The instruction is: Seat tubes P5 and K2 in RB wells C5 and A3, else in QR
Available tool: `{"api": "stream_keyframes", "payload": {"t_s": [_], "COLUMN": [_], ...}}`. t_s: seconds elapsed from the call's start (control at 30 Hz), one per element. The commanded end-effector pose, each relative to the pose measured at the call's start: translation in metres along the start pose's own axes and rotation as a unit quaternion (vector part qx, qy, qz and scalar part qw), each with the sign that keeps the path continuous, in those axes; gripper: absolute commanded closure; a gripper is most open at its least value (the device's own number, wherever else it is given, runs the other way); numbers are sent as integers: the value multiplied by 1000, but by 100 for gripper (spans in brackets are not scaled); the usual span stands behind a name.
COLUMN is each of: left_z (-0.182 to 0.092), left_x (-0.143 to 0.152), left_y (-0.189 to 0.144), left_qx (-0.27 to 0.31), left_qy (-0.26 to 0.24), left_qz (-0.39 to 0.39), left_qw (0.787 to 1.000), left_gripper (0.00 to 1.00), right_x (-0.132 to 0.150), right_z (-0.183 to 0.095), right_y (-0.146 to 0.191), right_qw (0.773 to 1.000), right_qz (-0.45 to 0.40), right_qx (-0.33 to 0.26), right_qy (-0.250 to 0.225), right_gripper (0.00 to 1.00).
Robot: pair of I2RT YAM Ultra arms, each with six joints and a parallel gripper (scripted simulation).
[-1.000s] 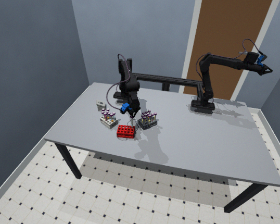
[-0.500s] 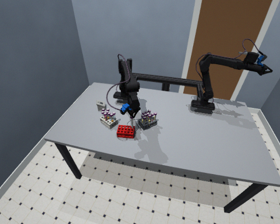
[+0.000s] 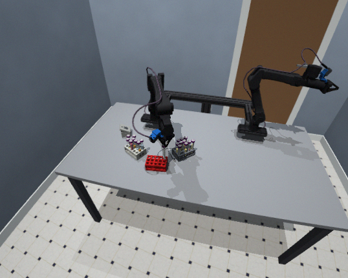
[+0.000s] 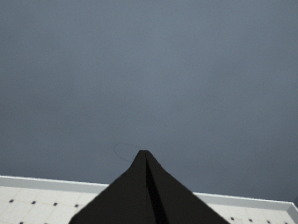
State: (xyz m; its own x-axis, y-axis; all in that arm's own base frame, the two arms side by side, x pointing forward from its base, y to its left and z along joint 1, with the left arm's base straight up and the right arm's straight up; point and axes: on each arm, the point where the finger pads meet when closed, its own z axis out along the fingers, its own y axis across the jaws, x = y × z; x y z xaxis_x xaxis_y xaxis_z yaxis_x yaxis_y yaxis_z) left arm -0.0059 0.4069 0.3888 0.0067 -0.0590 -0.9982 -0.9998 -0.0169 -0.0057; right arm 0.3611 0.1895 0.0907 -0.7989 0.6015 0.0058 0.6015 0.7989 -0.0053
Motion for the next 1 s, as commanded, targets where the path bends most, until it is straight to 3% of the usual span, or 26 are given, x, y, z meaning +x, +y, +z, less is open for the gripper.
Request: {"api": "stream_keyframes", "payload": {"t_s": [0.0, 0.97], "left_z": [-11, -11], "left_x": [-26, -26], "left_y": [1, 1], "left_qx": [0, 0], "left_qy": [-30, -30], "left_qz": [3, 3], "left_qw": [1000, 1000], "left_gripper": [100, 100], "right_x": [3, 4], "right_z": [-5, 5], "right_y": [1, 1], "right_qw": [1000, 1000], "right_qz": [-2, -2], "right_qx": [-9, -7], "right_qy": [-10, -9], "right_gripper": [100, 100]}}
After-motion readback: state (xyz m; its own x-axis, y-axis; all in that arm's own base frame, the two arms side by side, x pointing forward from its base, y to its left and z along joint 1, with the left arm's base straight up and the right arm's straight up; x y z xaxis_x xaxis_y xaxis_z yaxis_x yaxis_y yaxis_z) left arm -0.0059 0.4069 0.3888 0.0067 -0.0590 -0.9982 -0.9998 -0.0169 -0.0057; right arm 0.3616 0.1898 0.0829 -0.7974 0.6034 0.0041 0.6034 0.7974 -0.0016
